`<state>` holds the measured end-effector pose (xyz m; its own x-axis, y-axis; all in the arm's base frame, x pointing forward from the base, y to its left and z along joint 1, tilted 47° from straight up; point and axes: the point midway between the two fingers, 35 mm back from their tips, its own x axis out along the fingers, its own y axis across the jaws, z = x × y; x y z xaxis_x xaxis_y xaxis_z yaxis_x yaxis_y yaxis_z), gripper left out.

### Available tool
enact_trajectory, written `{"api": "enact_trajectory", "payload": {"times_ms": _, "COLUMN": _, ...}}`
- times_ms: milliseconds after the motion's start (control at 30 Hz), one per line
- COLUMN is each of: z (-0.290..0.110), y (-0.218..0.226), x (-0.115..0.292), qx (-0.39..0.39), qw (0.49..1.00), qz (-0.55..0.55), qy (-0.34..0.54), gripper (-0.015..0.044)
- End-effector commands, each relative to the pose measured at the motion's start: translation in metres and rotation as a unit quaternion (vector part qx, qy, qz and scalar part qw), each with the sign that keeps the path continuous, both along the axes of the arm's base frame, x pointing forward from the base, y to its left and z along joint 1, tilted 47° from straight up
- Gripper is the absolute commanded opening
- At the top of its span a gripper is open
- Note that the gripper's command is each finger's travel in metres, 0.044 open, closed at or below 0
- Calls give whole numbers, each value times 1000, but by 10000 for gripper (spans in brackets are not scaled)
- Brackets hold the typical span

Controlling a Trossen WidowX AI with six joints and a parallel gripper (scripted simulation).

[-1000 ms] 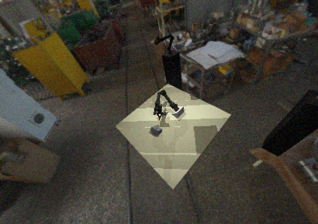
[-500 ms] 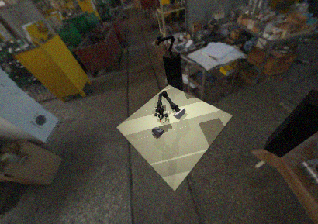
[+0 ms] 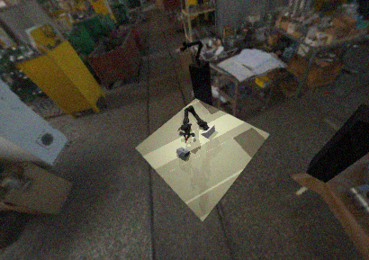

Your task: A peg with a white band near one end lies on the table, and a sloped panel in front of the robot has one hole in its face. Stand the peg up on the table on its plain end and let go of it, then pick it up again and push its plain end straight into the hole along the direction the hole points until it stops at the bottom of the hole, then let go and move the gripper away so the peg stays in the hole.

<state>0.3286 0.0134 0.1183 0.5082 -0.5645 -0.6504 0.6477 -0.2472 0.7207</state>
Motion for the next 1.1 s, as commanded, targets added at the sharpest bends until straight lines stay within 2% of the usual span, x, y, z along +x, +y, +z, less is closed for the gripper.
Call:
{"api": "enact_trajectory", "payload": {"times_ms": 0, "z": -2, "y": 3, "x": 1, "qx": -5, "qw": 1000, "qz": 14, "qy": -3, "gripper": 0}}
{"api": "enact_trajectory", "payload": {"times_ms": 1067, "z": -24, "y": -3, "x": 34, "qx": -11, "qw": 999, "qz": 49, "qy": -19, "gripper": 0}}
